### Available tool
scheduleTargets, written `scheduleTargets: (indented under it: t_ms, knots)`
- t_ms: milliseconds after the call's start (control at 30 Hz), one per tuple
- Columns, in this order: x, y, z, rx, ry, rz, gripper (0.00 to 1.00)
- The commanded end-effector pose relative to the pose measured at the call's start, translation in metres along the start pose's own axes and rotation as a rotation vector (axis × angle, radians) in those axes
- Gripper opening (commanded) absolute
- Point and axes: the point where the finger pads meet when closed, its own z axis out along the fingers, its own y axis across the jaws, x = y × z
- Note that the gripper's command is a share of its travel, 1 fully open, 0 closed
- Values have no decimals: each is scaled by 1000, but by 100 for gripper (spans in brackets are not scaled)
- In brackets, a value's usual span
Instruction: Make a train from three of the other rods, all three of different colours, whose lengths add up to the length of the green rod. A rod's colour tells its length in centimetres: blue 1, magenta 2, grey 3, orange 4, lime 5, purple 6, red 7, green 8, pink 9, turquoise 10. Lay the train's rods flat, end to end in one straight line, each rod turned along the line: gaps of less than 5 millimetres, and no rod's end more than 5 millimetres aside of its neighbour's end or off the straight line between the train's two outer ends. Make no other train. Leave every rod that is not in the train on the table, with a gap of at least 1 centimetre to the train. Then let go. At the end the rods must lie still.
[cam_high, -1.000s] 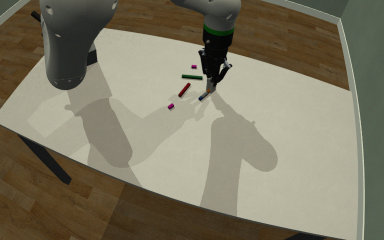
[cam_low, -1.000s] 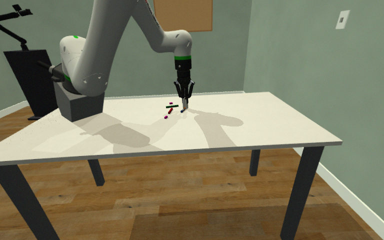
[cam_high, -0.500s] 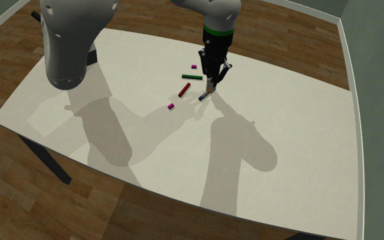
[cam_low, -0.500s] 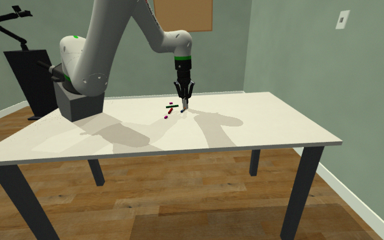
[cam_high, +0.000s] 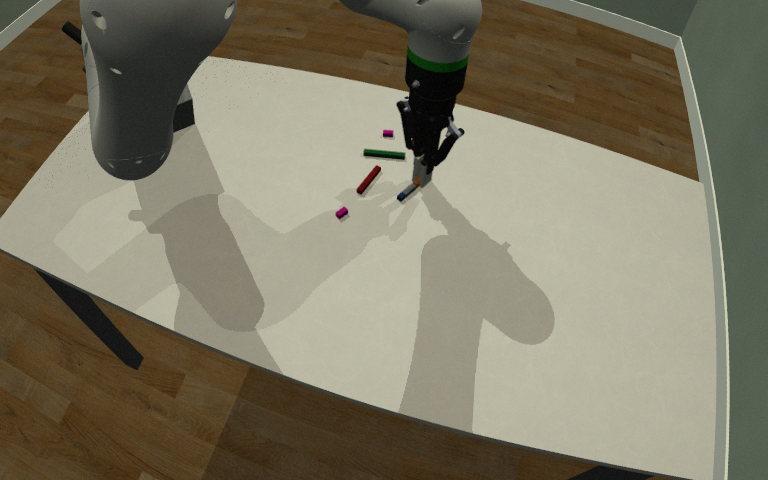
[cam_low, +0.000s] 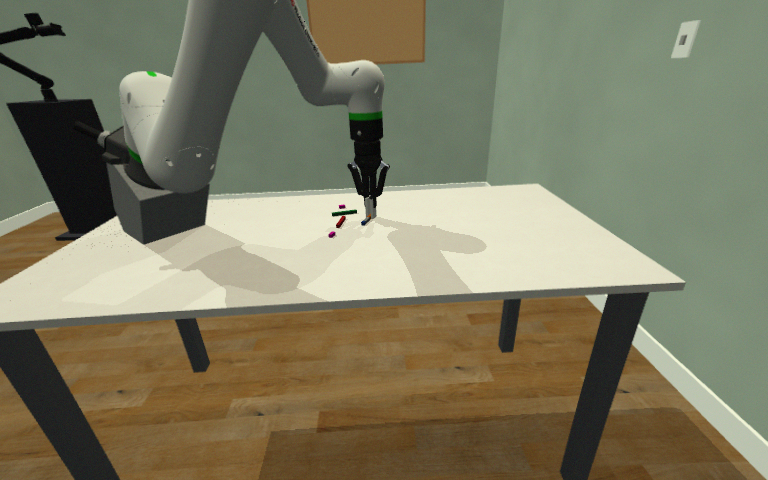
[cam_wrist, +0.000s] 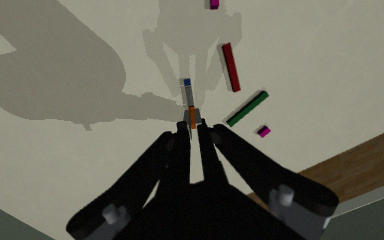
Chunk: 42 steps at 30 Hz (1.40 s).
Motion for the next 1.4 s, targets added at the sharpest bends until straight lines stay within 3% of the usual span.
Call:
scheduleTargets:
  t_ms: [0,267,767,1233,1367]
  knots:
    - [0,0,0,0,0,0,3]
    - [0,0,0,0,0,0,3]
    - [0,0,0,0,0,0,15]
    - [0,0,-2,0,0,0,15]
    - [0,0,-11,0,0,0,15]
